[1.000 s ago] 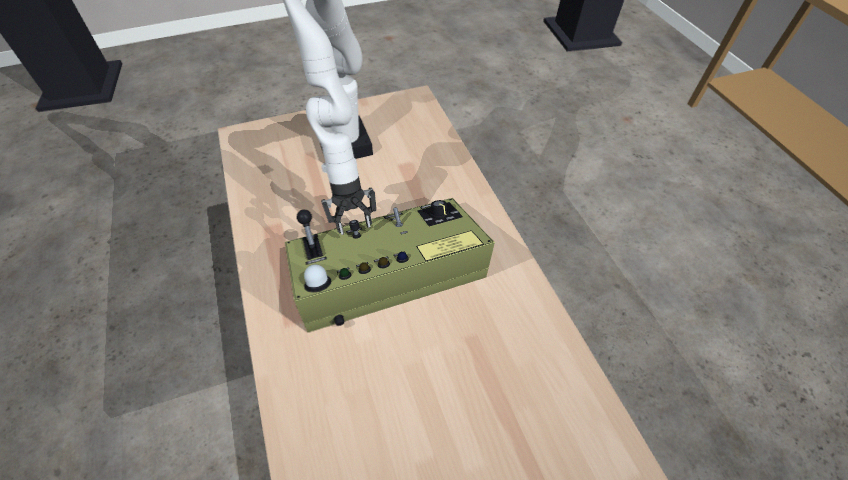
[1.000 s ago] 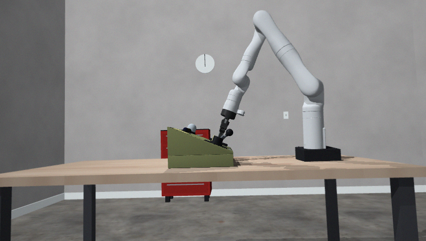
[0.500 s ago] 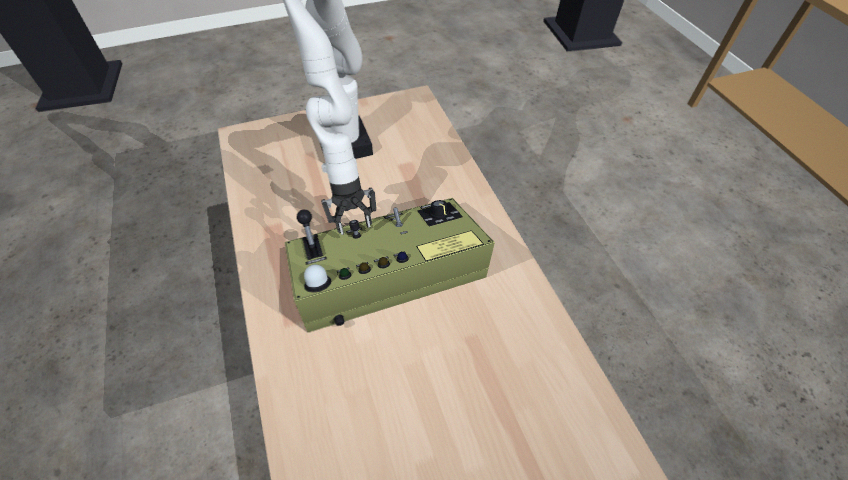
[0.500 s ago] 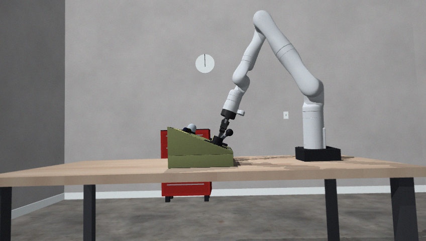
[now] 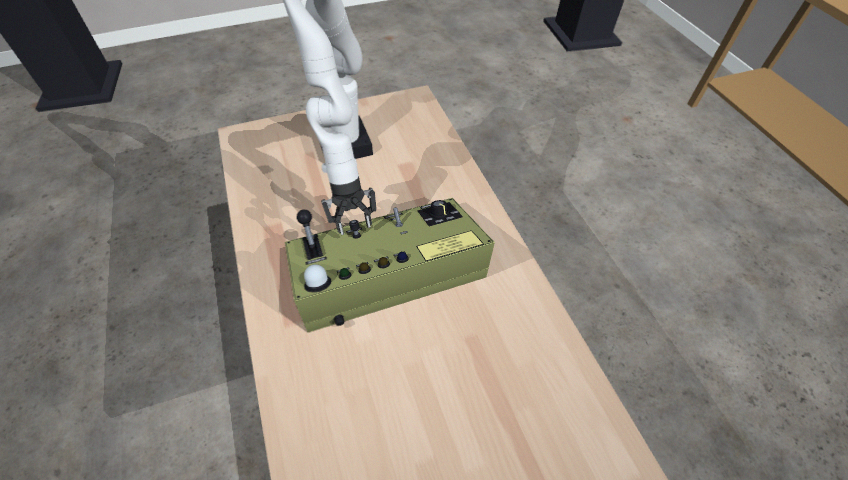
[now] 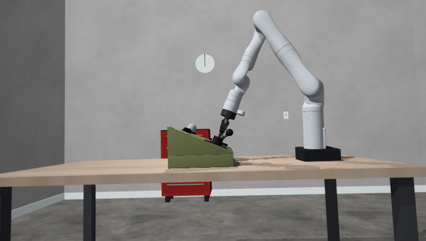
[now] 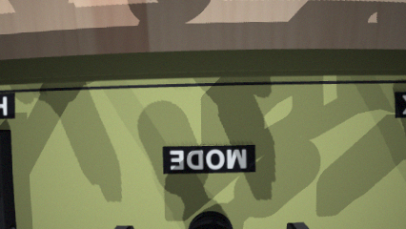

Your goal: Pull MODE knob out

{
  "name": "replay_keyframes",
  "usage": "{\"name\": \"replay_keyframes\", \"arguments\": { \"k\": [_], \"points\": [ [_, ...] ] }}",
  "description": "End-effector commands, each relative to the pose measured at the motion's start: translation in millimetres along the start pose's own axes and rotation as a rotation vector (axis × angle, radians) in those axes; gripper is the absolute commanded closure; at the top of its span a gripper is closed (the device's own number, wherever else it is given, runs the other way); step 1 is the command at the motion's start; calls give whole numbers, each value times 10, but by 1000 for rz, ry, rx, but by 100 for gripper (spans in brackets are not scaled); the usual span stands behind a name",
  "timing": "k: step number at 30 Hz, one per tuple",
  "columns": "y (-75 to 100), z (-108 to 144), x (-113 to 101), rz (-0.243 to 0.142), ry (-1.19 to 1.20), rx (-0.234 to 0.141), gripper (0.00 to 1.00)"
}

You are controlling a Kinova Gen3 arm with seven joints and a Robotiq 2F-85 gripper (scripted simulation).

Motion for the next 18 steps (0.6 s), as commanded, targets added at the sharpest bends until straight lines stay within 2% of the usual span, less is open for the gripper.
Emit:
{"name": "replay_keyframes", "arguments": {
  "k": [1,18],
  "points": [
    [-7,0,-6,-1,0,0,23],
    [-58,0,-6,-1,0,0,23]
  ]
}}
Point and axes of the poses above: the point where the finger pads meet when closed, its own y axis back along the fingers, its own z axis across the jaws, x = y × z, the point moved 3 cm from there along y, back along the fingers, and after that the axes turned 12 degrees about -y, right-handed, at the moved point
